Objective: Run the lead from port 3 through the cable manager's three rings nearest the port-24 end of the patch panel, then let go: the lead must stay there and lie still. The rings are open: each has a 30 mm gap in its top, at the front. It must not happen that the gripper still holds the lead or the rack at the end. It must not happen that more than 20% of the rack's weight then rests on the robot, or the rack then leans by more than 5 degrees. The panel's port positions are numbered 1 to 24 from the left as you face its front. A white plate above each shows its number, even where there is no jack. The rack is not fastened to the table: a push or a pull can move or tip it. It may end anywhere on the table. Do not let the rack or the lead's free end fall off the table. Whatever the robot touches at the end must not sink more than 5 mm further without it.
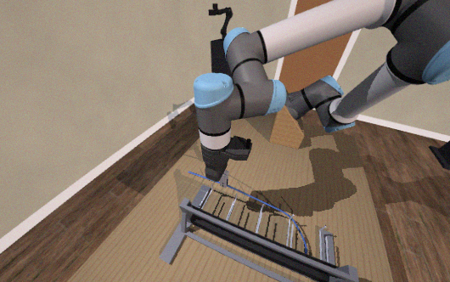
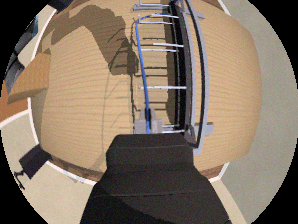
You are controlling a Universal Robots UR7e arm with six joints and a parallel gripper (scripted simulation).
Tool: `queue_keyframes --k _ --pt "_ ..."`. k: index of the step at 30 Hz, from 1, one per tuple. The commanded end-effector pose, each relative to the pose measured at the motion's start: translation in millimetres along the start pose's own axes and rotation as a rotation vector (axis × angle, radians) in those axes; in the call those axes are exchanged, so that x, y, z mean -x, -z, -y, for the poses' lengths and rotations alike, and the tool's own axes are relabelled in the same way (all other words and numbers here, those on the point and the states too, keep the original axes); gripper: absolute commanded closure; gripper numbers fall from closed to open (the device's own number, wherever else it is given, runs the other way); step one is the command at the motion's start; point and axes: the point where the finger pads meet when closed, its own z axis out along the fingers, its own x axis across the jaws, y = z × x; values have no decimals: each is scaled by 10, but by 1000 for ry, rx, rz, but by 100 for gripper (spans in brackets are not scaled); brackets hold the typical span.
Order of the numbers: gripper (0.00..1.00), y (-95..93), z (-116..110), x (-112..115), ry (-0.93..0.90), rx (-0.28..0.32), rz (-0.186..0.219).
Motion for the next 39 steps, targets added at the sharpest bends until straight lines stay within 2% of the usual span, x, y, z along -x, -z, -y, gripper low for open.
queue_keyframes --k 1,39 --pt "100 -51 -17 -6 1 4 -3" --pt "100 -651 -19 -7 1 4 -3"
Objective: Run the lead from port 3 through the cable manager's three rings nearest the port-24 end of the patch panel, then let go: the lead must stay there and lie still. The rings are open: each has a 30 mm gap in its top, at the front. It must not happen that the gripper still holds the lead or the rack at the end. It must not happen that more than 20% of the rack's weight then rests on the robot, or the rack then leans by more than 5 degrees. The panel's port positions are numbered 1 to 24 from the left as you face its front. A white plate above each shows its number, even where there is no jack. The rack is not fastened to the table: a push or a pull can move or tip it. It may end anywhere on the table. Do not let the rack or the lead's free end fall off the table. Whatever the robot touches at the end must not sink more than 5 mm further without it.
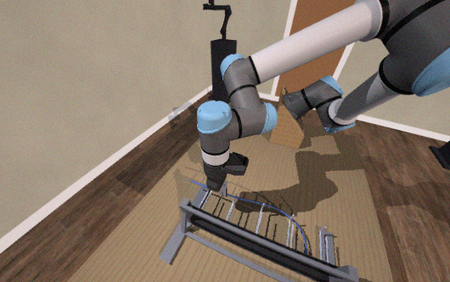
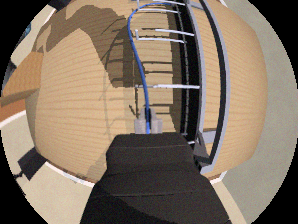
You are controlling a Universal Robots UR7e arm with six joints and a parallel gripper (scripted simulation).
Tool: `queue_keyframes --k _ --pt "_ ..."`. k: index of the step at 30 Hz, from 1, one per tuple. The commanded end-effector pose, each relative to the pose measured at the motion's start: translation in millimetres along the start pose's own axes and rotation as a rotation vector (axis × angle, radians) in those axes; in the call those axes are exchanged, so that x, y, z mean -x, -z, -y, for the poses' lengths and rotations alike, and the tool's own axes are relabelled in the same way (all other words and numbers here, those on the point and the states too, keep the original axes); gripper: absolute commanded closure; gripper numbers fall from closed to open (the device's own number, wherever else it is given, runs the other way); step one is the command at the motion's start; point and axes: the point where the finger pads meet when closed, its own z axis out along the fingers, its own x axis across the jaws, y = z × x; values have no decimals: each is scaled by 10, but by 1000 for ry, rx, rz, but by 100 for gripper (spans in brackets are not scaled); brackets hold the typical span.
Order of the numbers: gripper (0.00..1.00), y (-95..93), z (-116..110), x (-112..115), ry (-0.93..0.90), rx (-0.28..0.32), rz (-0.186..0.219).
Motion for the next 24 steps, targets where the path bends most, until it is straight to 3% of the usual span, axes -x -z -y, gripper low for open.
queue_keyframes --k 1,24 --pt "100 -59 -3 -6 0 1 -2" --pt "100 -233 -4 -7 0 1 -2"
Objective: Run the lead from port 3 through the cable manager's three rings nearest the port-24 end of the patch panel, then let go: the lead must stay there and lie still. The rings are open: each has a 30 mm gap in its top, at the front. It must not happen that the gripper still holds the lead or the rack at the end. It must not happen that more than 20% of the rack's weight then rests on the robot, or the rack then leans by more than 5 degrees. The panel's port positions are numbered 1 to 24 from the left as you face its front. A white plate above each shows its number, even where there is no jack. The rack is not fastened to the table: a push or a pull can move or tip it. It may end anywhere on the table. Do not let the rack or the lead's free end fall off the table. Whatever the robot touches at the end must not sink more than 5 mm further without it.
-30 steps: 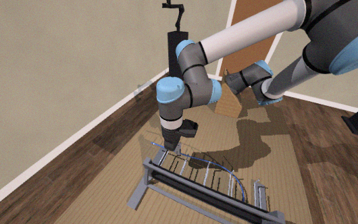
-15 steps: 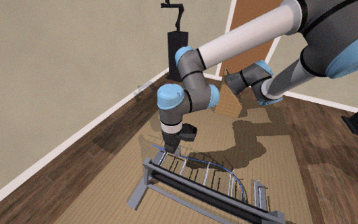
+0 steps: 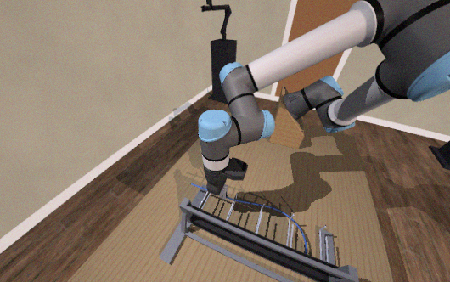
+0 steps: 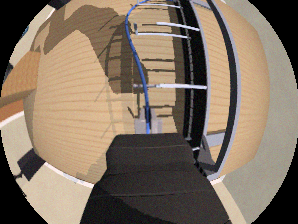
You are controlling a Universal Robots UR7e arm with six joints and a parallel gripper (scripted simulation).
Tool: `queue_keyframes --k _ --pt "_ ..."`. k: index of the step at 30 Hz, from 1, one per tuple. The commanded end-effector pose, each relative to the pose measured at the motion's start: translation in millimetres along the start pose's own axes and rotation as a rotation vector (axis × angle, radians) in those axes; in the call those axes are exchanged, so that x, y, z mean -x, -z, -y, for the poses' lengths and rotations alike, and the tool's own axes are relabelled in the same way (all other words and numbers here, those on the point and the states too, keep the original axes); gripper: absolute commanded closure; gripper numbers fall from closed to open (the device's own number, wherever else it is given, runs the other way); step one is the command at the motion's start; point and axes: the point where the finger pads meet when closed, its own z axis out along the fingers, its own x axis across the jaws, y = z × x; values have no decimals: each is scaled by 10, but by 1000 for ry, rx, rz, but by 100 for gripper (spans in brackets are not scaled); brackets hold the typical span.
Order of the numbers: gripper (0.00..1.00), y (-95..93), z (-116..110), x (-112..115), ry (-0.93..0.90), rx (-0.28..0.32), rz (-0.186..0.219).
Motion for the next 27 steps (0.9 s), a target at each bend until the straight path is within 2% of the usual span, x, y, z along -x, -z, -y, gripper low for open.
queue_keyframes --k 1,15,27 --pt "100 -7 -3 -5 0 1 -2" --pt "100 -9 -3 -13 0 1 -2" --pt "100 -9 -3 -105 0 1 -2"
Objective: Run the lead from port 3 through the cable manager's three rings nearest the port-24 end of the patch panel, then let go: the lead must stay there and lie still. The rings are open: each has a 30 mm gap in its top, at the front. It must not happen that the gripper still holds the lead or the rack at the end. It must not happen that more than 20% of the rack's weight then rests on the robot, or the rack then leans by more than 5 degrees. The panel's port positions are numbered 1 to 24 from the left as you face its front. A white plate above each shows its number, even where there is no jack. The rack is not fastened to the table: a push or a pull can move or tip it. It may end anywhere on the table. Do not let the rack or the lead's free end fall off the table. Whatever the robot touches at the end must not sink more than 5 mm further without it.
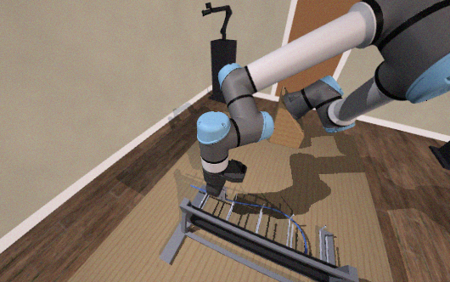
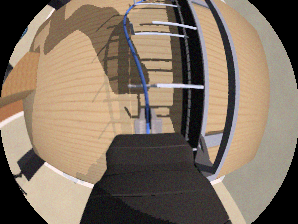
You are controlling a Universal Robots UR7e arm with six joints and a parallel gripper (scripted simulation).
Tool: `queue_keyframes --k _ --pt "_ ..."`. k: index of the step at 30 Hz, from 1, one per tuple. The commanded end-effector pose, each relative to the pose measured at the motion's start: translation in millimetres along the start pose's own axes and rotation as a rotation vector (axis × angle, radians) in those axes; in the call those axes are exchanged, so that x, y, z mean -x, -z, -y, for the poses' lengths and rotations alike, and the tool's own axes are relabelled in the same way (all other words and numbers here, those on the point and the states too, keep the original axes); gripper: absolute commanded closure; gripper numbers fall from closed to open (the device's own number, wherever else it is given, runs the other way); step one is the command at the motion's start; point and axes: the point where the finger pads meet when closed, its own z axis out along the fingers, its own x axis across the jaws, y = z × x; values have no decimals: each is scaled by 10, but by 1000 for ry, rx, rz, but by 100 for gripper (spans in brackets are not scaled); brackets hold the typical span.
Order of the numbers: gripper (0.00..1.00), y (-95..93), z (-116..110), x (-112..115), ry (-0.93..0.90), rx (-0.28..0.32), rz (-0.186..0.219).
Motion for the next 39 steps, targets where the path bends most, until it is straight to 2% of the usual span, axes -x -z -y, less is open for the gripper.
queue_keyframes --k 1,21,39 --pt "100 9 -2 -57 0 1 -2" --pt "100 10 -2 -313 0 1 -2" --pt "100 10 -2 -342 0 1 -2"
